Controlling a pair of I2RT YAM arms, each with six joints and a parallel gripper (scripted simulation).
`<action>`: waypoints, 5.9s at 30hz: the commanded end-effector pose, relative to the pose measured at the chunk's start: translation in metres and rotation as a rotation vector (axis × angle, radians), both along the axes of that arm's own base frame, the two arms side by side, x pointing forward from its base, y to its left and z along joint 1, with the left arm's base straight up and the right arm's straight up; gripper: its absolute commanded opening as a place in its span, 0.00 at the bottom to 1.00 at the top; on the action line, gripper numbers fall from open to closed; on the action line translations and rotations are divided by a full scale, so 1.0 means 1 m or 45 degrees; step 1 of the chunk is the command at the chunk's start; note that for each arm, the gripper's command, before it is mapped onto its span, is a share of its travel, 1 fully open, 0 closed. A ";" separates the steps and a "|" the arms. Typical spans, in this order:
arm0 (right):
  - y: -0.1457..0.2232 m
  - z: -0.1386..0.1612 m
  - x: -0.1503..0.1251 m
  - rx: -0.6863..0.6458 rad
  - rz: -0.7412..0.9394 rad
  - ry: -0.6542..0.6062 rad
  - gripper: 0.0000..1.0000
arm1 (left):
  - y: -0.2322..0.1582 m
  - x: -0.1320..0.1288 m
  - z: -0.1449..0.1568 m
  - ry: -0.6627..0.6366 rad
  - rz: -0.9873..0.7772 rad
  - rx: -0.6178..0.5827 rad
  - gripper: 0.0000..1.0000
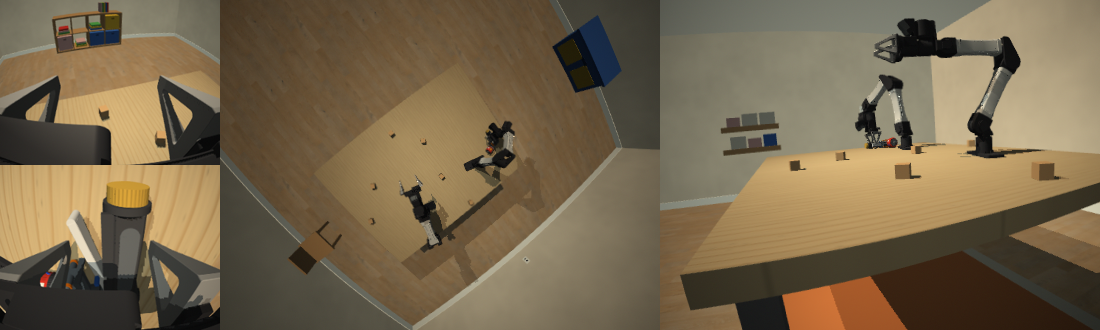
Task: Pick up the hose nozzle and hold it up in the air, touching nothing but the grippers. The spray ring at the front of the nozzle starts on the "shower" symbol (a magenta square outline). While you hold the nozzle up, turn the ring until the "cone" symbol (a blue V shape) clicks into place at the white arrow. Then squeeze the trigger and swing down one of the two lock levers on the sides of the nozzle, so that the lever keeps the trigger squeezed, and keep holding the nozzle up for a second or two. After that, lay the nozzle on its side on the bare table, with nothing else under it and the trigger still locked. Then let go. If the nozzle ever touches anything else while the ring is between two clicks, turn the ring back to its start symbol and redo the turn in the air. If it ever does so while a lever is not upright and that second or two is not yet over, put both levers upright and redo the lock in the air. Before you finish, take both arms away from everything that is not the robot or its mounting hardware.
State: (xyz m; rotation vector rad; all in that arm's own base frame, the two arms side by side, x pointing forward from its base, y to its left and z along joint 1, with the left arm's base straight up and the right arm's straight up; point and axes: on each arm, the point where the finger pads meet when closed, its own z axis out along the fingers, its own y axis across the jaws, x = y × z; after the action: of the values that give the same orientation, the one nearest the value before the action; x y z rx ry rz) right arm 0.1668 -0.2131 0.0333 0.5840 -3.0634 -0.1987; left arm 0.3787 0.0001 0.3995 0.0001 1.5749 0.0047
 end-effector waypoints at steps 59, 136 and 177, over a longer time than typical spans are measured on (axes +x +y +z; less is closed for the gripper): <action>-0.001 0.020 0.009 -0.041 0.048 -0.016 0.36 | 0.001 0.007 -0.002 0.019 -0.001 -0.007 1.00; 0.391 0.037 0.178 -0.022 2.026 0.025 0.36 | 0.001 0.007 -0.002 0.019 -0.001 -0.007 1.00; 0.587 0.033 0.038 -0.029 2.877 0.015 0.36 | 0.001 0.007 -0.002 0.019 -0.001 -0.007 1.00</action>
State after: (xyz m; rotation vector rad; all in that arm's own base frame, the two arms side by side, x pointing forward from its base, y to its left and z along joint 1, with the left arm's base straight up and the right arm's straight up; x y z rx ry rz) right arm 0.2189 0.3665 0.0613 2.9034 -0.8422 -0.0565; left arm 0.3787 0.0001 0.3995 0.0001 1.5749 0.0047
